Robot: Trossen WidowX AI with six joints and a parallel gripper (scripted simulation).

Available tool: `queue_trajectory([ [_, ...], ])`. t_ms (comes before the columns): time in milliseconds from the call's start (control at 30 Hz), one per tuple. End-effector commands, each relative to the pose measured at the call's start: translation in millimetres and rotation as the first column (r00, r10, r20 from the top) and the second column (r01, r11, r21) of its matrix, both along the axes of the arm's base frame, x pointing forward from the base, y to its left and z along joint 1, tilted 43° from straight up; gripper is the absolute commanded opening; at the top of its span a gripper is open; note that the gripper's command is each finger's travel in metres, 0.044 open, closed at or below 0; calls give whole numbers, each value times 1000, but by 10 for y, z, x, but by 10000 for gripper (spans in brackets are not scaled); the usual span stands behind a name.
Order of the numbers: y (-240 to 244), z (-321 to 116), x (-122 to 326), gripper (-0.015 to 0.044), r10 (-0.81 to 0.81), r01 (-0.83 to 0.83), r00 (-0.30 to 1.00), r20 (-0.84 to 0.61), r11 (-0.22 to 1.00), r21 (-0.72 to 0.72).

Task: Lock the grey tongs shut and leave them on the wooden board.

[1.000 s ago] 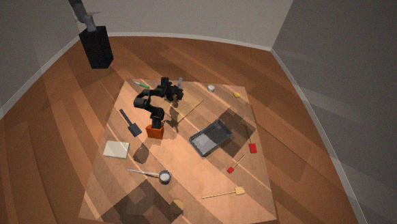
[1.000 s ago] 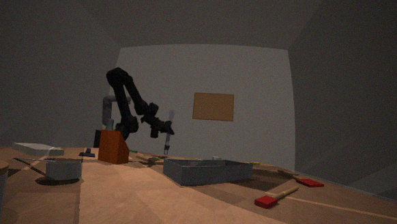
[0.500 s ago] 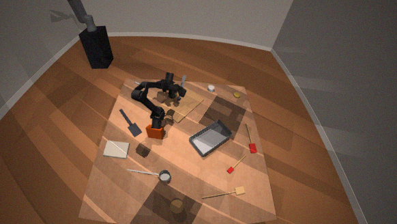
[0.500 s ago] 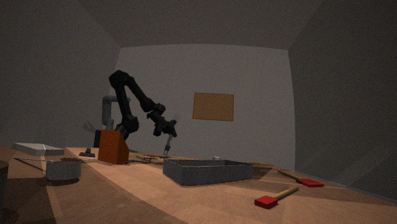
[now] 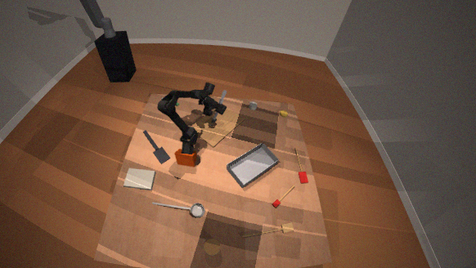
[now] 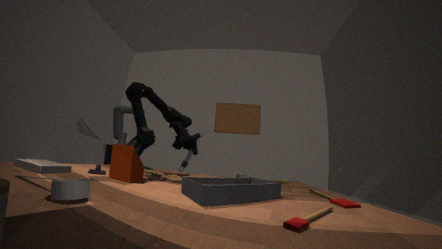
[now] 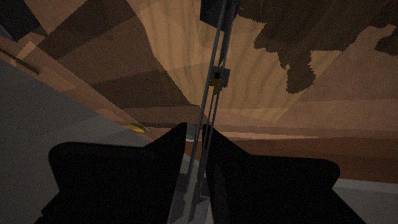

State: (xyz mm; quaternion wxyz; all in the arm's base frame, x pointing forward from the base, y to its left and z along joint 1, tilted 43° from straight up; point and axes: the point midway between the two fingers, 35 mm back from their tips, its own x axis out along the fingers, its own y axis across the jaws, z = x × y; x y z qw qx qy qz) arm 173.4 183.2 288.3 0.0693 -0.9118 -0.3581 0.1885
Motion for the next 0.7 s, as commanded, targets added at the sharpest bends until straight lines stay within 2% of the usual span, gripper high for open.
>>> queue_trajectory([
  [0, -12, 8, 24, -150, 33, -36, 998, -50, 997, -63],
  [333, -52, -20, 29, -150, 104, -139, 971, -215, 978, -157],
  [667, -116, 25, -6, -150, 164, -242, 904, -394, 957, -159],
])
